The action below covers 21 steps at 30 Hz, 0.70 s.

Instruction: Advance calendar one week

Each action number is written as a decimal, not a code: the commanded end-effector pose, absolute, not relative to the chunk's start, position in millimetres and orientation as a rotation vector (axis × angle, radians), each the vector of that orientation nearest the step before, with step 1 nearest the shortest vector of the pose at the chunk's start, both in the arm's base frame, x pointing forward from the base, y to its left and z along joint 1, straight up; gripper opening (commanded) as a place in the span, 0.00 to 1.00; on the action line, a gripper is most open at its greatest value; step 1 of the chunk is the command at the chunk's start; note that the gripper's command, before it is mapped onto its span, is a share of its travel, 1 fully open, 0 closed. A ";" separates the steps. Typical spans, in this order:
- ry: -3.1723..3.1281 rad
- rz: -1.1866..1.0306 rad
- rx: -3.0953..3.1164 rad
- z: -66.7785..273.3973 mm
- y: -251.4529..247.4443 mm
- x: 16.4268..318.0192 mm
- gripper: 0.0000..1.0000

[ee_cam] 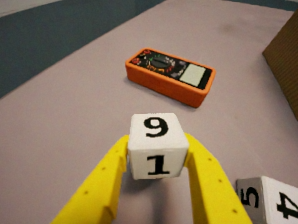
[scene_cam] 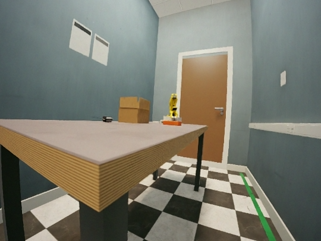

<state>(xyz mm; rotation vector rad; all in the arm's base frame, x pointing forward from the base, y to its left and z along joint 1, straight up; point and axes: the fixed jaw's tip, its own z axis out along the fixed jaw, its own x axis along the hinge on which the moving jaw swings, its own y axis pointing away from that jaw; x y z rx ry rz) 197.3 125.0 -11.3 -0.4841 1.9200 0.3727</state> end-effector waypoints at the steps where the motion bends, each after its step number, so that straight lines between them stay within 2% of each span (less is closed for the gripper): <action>1: 1.914 0.363 -0.485 -11.8 123.2 197.4 0.00; 21: 1.909 0.339 -0.491 -10.8 119.8 198.4 0.00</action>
